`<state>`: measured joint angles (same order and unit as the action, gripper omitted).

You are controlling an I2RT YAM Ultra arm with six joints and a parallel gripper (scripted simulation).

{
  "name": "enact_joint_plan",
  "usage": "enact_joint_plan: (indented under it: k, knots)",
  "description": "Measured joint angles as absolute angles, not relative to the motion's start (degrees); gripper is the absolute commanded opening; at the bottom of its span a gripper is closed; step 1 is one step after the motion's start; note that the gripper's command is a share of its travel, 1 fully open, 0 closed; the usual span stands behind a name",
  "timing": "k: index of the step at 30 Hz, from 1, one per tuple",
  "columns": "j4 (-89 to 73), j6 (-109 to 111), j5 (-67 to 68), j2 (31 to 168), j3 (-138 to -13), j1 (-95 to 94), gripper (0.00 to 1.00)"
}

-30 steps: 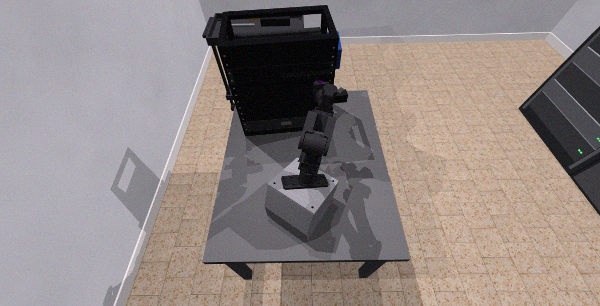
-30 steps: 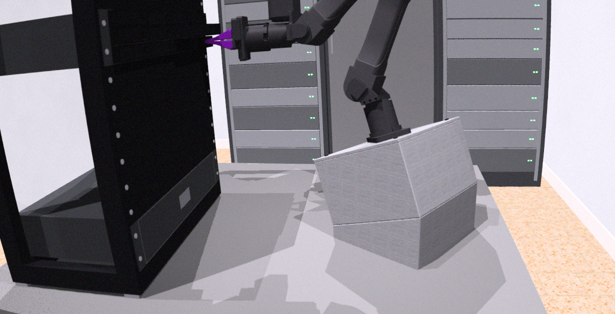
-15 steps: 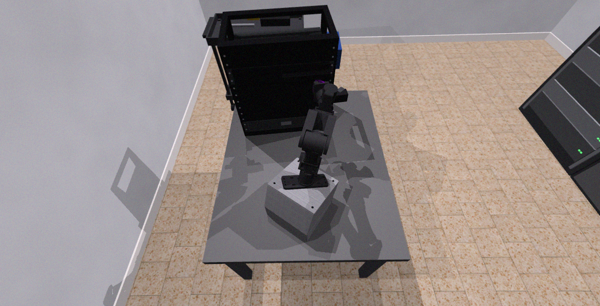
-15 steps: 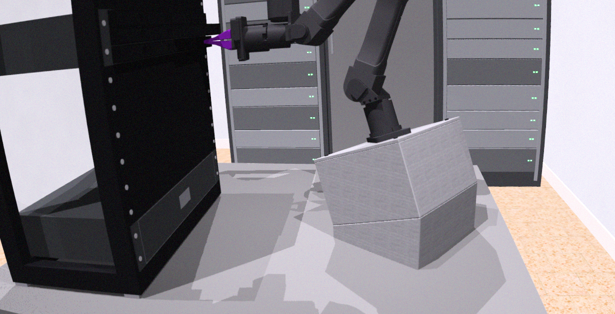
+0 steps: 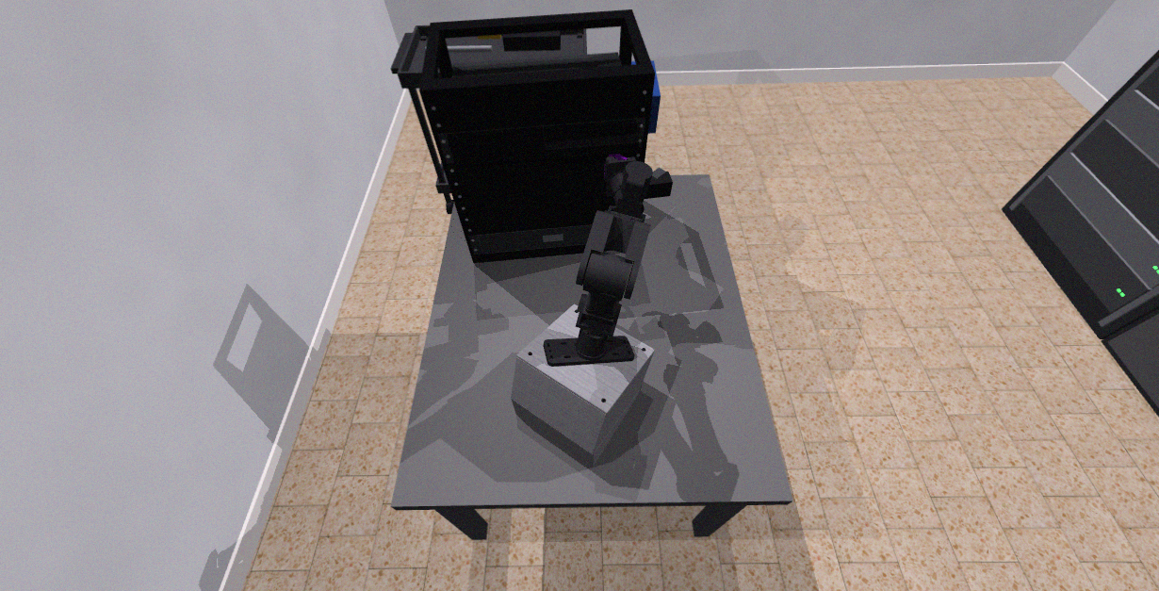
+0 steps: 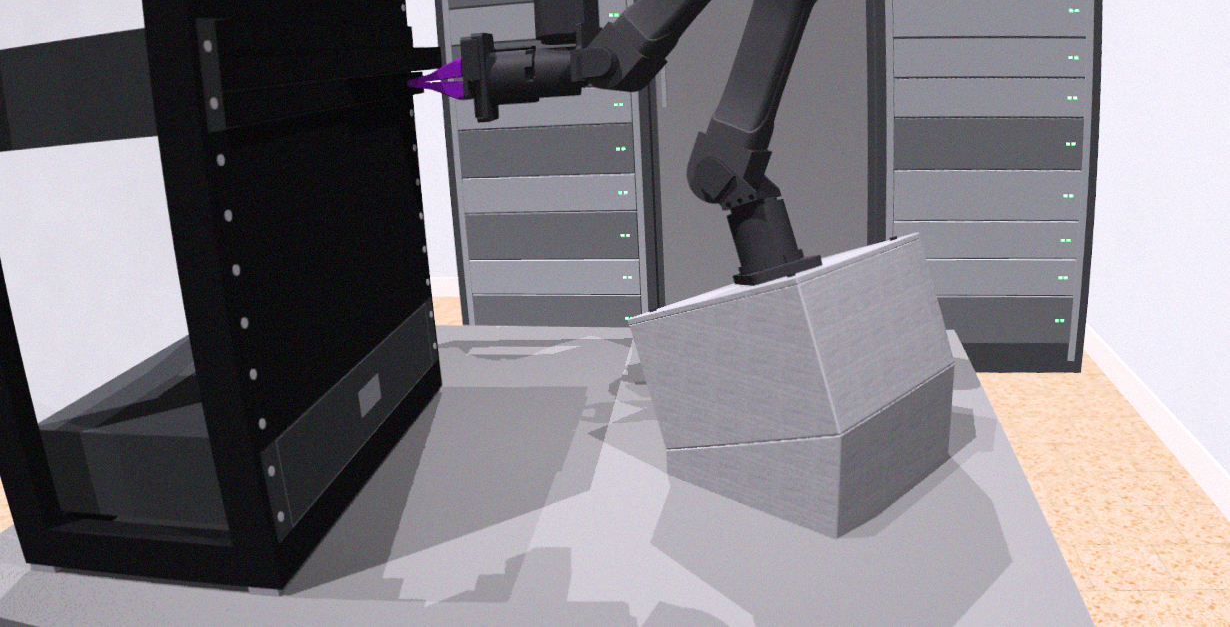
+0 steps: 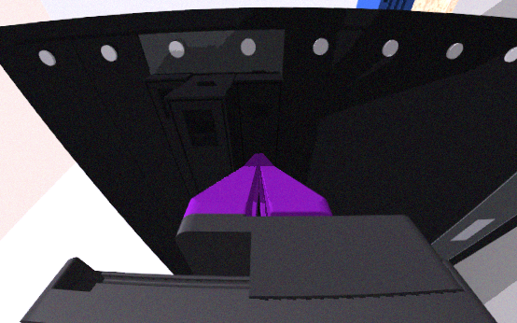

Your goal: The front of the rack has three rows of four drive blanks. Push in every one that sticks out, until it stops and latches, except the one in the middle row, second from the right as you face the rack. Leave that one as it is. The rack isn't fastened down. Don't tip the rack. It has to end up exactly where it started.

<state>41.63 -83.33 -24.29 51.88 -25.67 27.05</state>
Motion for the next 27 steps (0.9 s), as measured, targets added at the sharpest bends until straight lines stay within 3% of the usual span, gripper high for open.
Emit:
enact_joint_plan:
  k: [27]
  knots:
    - [42.2, -83.3, -25.2, 52.8, -26.1, 27.4, 0.0]
